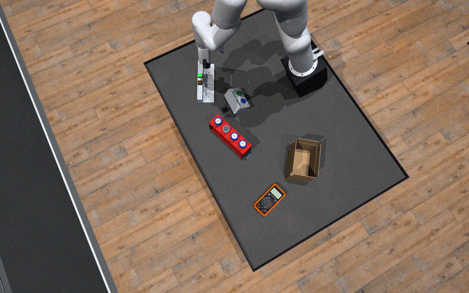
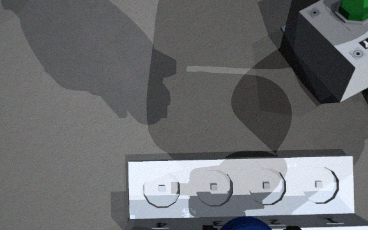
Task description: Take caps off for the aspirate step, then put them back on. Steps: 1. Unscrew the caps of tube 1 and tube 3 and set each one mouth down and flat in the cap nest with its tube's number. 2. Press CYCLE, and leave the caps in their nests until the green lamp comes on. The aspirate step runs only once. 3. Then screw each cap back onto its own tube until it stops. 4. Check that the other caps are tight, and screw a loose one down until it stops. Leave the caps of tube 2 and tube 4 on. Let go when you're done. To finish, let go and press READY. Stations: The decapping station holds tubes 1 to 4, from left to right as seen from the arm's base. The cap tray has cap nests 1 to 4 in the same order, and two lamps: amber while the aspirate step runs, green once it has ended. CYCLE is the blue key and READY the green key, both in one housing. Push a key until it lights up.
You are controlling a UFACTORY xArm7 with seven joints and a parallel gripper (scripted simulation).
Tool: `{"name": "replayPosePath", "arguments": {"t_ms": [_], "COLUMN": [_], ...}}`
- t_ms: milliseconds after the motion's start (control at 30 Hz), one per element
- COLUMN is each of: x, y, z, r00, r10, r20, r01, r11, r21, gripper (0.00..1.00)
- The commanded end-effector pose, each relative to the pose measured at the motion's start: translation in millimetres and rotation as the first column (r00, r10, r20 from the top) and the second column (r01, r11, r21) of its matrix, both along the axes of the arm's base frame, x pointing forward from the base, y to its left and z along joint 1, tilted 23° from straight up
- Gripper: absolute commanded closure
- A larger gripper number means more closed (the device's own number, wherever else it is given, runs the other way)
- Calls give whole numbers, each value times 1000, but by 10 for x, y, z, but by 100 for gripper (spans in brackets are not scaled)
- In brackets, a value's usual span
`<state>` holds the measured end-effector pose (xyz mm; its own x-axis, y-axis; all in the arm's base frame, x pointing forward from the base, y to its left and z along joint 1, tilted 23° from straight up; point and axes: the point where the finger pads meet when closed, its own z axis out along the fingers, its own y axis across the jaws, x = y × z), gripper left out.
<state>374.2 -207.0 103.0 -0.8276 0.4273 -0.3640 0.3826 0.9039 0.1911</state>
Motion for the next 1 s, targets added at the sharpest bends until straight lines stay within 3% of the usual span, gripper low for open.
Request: {"name": "replayPosePath", "arguments": {"t_ms": [0, 67, 567, 633, 967], "x": [40, 40, 170, 170, 257], "y": [301, 301, 1488, 1488, 2291], "z": [37, 37, 116, 116, 170], "r00": [990, 990, 990, 990, 990], "r10": [-139, -139, -138, -138, -138], "r20": [-19, -19, -19, -19, -19], "r01": [139, 139, 139, 139, 139], "r11": [989, 989, 989, 989, 989], "r21": [58, 58, 59, 59, 59], "gripper": [100, 100, 100, 100, 100]}}
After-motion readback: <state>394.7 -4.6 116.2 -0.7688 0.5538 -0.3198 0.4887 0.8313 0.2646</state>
